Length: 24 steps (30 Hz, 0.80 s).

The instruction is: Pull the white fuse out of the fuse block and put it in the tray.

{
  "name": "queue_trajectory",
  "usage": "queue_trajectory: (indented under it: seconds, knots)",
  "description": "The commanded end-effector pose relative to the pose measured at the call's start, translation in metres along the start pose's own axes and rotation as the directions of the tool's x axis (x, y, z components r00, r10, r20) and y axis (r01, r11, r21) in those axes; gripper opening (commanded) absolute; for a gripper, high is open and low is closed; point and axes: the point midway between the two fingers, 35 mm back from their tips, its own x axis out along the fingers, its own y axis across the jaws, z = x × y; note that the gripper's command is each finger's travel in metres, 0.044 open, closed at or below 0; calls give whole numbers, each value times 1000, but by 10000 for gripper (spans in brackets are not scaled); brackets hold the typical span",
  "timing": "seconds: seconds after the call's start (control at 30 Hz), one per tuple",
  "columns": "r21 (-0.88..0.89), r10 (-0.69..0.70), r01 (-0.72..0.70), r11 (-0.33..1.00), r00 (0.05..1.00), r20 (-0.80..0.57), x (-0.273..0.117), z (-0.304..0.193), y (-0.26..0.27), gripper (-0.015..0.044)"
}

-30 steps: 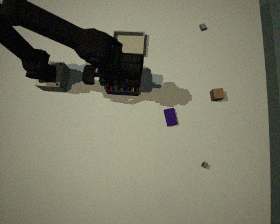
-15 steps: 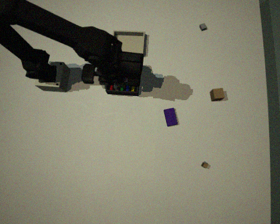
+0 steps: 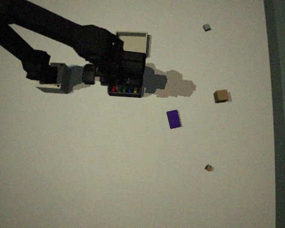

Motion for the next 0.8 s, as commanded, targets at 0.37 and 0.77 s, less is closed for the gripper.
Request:
queue_trajectory:
  seconds: [0.37, 0.77]
  knots:
    - [-1, -2, 2, 1000, 1000, -4, -16, 0, -1, 0]
    - [-1, -3, 3, 1000, 1000, -3, -27, 6, -4, 0]
